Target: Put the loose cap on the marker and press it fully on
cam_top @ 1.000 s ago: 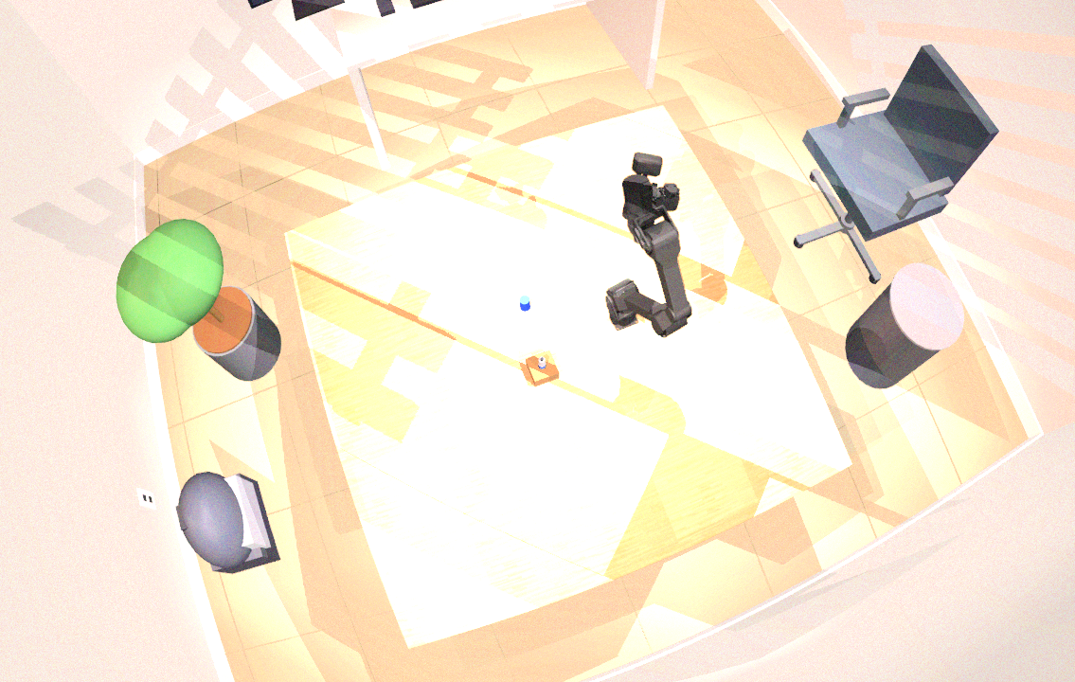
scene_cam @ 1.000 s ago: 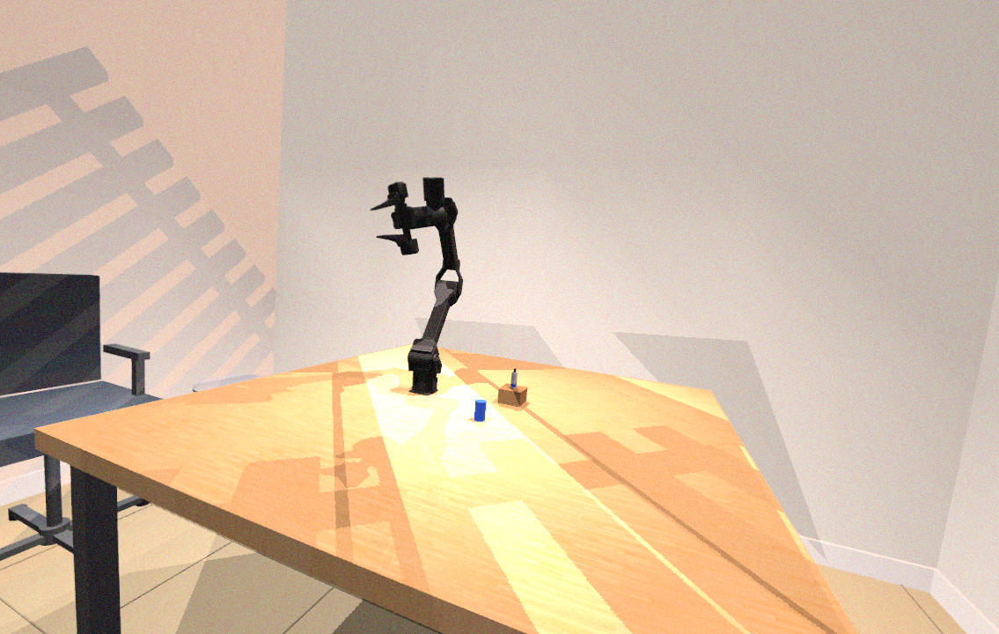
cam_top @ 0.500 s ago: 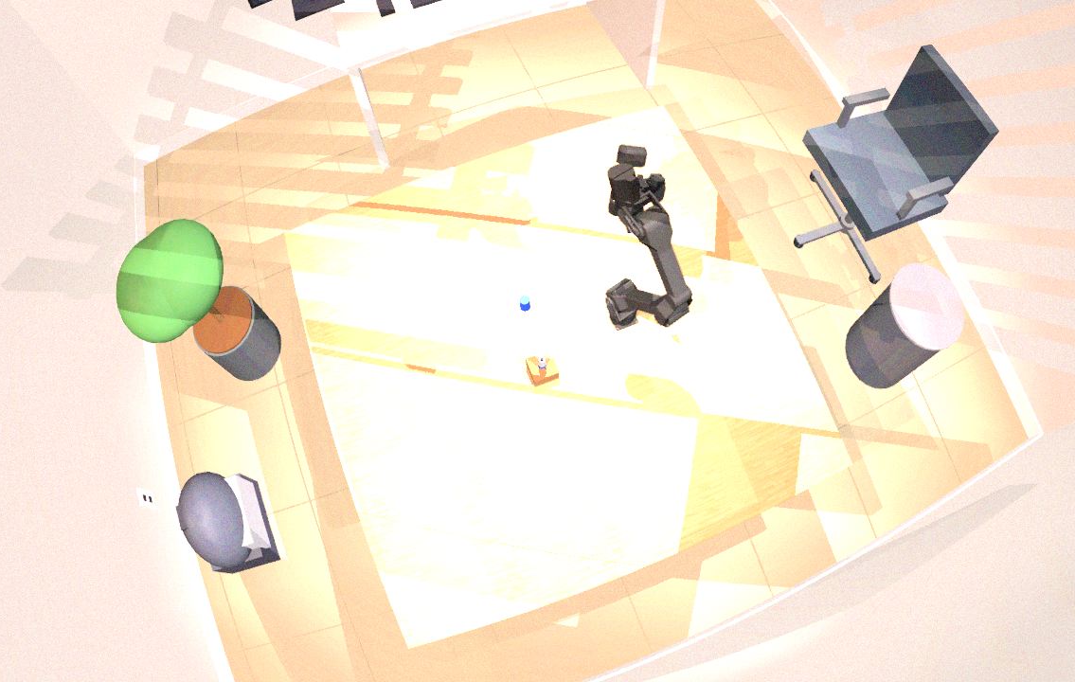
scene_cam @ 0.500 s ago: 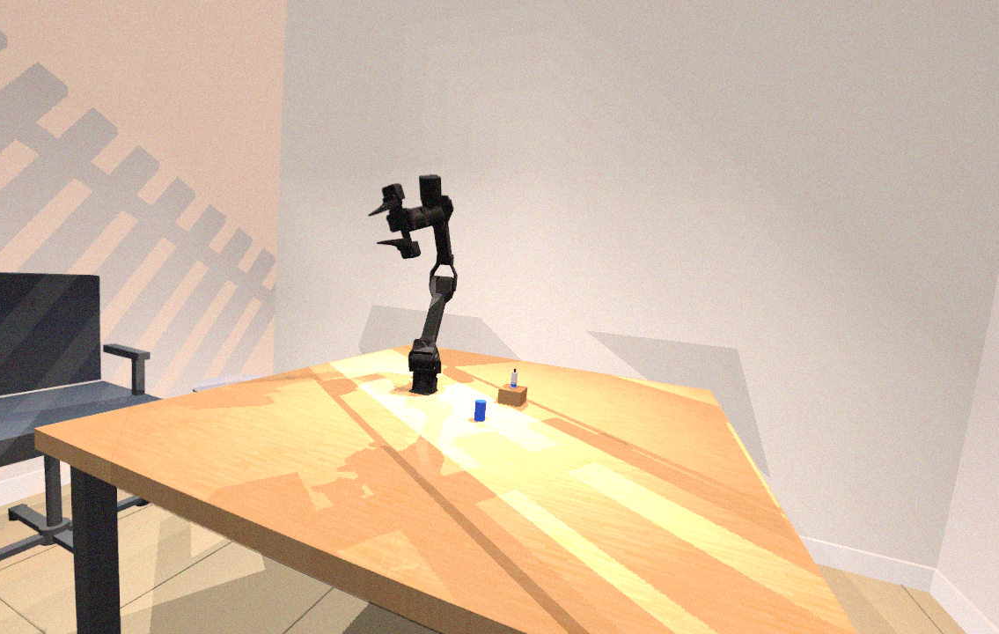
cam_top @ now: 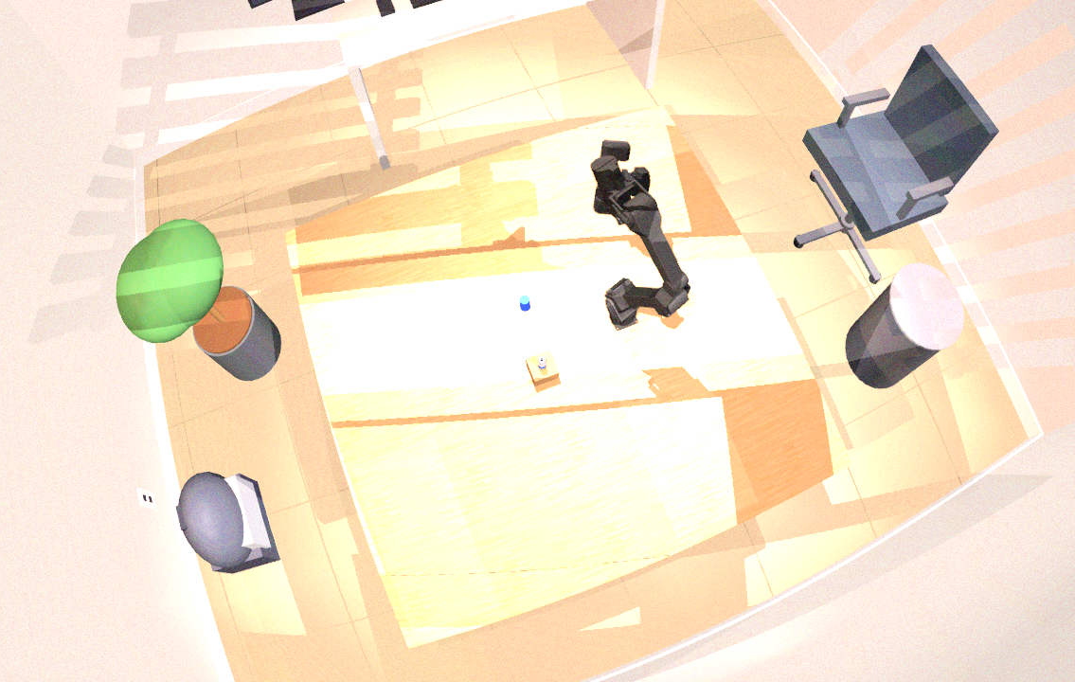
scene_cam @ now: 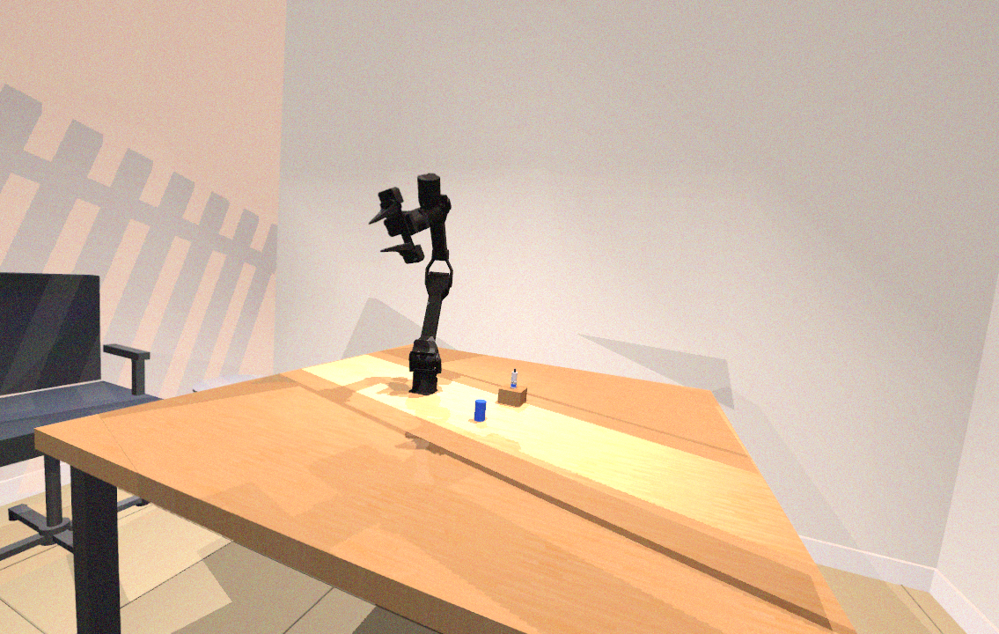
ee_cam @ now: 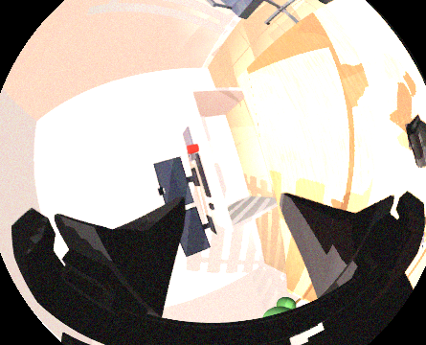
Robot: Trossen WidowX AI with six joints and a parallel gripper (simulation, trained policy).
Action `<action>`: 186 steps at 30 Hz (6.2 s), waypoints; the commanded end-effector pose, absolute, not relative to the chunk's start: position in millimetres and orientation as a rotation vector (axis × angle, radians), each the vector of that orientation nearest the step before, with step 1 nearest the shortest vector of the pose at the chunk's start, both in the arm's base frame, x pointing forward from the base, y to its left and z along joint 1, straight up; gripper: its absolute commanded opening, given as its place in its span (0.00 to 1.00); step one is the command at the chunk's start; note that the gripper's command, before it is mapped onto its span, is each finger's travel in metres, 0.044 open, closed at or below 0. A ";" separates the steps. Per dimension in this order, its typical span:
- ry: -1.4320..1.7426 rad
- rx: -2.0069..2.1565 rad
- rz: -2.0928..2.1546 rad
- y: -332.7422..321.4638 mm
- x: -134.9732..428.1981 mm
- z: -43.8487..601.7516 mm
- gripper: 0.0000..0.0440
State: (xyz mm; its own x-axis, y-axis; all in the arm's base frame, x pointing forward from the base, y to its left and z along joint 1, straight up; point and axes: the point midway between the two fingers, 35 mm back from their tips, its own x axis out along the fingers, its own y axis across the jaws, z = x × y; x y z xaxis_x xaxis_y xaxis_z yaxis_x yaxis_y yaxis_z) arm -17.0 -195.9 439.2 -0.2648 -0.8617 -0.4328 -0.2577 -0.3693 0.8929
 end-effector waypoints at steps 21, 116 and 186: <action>-1.240 1.730 -1.696 -232.6 33.7 401.6 0.74; -0.774 2.199 -2.179 -239.5 229.9 195.7 0.73; -0.195 2.146 -2.644 -124.6 246.0 87.6 0.64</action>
